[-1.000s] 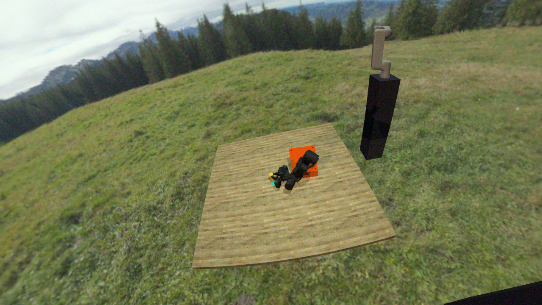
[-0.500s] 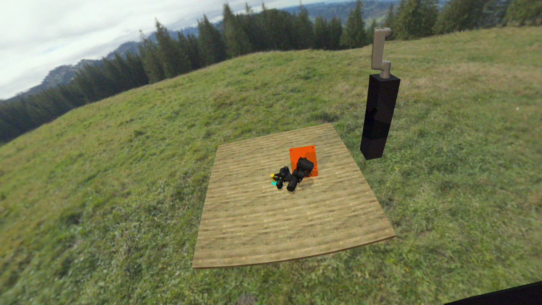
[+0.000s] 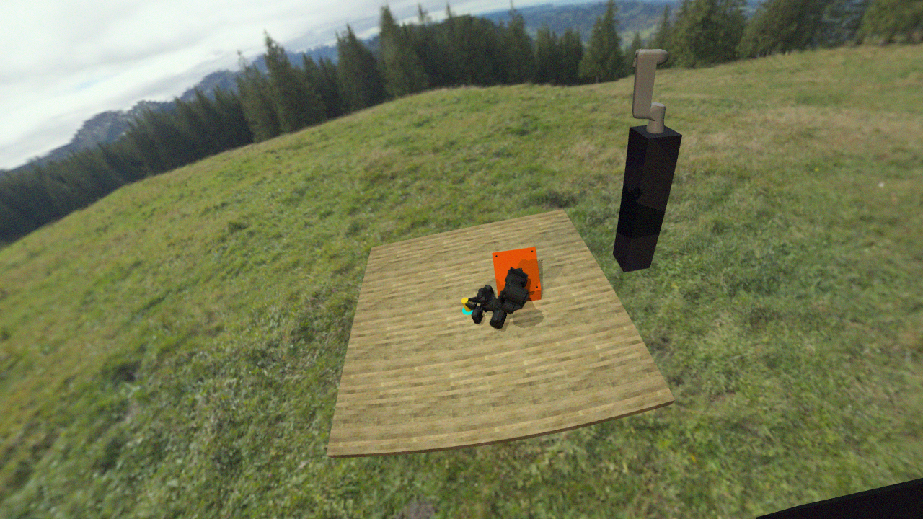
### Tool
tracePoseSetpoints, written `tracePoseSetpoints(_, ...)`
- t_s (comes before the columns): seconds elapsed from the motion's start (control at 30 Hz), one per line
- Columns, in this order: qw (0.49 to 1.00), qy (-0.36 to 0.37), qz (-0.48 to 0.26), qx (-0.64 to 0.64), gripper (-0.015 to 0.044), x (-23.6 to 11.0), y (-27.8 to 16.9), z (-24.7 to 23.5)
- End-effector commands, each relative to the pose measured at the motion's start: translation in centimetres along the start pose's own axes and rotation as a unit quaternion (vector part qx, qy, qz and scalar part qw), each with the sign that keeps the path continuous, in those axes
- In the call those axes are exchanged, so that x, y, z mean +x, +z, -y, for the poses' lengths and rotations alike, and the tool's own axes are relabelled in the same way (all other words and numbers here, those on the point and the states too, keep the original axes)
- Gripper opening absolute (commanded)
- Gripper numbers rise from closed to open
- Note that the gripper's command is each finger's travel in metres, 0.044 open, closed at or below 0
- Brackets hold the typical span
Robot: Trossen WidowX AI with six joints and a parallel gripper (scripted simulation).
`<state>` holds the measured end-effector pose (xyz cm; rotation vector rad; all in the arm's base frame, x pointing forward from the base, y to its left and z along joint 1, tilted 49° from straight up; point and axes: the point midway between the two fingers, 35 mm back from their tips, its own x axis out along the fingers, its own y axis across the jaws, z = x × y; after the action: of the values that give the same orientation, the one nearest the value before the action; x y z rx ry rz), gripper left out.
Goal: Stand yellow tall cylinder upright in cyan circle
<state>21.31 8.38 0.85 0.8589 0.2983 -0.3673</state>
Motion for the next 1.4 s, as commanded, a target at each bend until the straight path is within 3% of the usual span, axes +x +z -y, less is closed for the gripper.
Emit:
tracePoseSetpoints(0.0,1.000,0.001,0.004,0.003,0.0105,0.1,-0.1,-0.2)
tracePoseSetpoints(0.23,1.000,0.001,0.004,0.003,0.0105,0.1,-0.1,-0.2)
tracePoseSetpoints(0.6,1.000,0.001,0.004,0.003,0.0394,0.1,-0.1,-0.2)
tracePoseSetpoints(1.37,1.000,-0.014,0.002,-0.009,0.0400,0.0,3.6,-1.1)
